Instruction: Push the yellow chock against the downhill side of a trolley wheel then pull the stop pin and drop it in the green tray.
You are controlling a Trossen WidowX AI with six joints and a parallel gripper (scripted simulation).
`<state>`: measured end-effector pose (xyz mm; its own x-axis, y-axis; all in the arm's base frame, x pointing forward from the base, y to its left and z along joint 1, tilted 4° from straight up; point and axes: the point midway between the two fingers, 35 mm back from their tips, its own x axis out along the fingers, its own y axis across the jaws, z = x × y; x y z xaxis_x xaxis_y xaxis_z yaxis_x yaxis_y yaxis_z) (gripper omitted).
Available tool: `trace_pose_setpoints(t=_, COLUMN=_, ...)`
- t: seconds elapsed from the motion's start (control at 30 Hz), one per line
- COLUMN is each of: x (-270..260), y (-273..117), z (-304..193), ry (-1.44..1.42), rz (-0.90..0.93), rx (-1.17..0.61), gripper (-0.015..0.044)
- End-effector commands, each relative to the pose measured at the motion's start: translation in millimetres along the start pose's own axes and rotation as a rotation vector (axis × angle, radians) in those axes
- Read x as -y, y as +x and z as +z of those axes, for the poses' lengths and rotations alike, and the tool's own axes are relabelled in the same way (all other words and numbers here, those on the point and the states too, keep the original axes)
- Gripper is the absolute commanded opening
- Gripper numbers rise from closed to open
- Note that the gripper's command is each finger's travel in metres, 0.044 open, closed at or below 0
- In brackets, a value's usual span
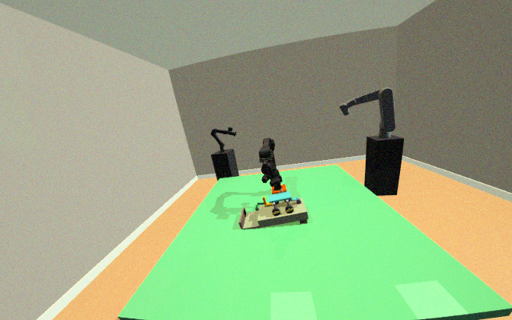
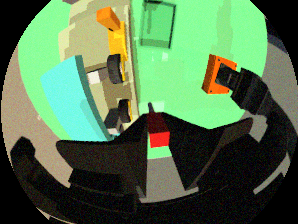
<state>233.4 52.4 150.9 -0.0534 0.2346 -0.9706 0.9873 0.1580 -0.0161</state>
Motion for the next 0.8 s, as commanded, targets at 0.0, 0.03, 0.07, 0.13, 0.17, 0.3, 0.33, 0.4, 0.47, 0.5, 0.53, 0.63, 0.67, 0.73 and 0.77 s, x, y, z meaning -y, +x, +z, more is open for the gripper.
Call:
trace_pose_setpoints(t=0.0, x=0.5, y=-2.2, z=15.6, ry=-0.001, rz=-0.005, rx=0.003, gripper=0.0)
trace_pose_setpoints(t=0.03, x=0.6, y=-2.9, z=19.5, ry=-0.001, rz=-0.005, rx=0.004, gripper=0.0)
trace_pose_setpoints(t=0.07, x=0.7, y=-3.6, z=23.3, ry=-0.001, rz=-0.005, rx=0.004, gripper=0.0)
trace_pose_setpoints(t=0.13, x=0.9, y=-5.0, z=31.1, ry=-0.001, rz=-0.005, rx=0.005, gripper=0.0)
trace_pose_setpoints(t=0.17, x=1.0, y=-5.7, z=35.0, ry=-0.001, rz=-0.005, rx=0.005, gripper=0.0)
trace_pose_setpoints(t=0.3, x=1.6, y=-8.2, z=50.5, ry=-0.001, rz=-0.005, rx=0.007, gripper=0.0)
trace_pose_setpoints(t=0.33, x=1.8, y=-8.8, z=54.4, ry=-0.001, rz=-0.005, rx=0.007, gripper=0.0)
trace_pose_setpoints(t=0.4, x=2.1, y=-10.0, z=62.2, ry=0.0, rz=-0.005, rx=0.008, gripper=0.0)
trace_pose_setpoints(t=0.47, x=2.5, y=-11.3, z=70.0, ry=0.0, rz=-0.005, rx=0.009, gripper=0.0)
trace_pose_setpoints(t=0.5, x=2.6, y=-11.9, z=73.8, ry=0.0, rz=-0.005, rx=0.009, gripper=0.0)
trace_pose_setpoints(t=0.53, x=2.8, y=-12.5, z=77.7, ry=0.0, rz=-0.005, rx=0.01, gripper=0.0)
trace_pose_setpoints(t=0.63, x=3.3, y=-14.4, z=89.3, ry=0.0, rz=-0.005, rx=0.011, gripper=0.0)
trace_pose_setpoints(t=0.67, x=3.5, y=-15.1, z=93.2, ry=0.0, rz=-0.005, rx=0.011, gripper=0.0)
trace_pose_setpoints(t=0.73, x=3.9, y=-16.3, z=100.9, ry=0.0, rz=-0.005, rx=0.012, gripper=0.0)
trace_pose_setpoints(t=0.77, x=4.1, y=-16.9, z=104.7, ry=0.0, rz=-0.005, rx=0.013, gripper=0.0)
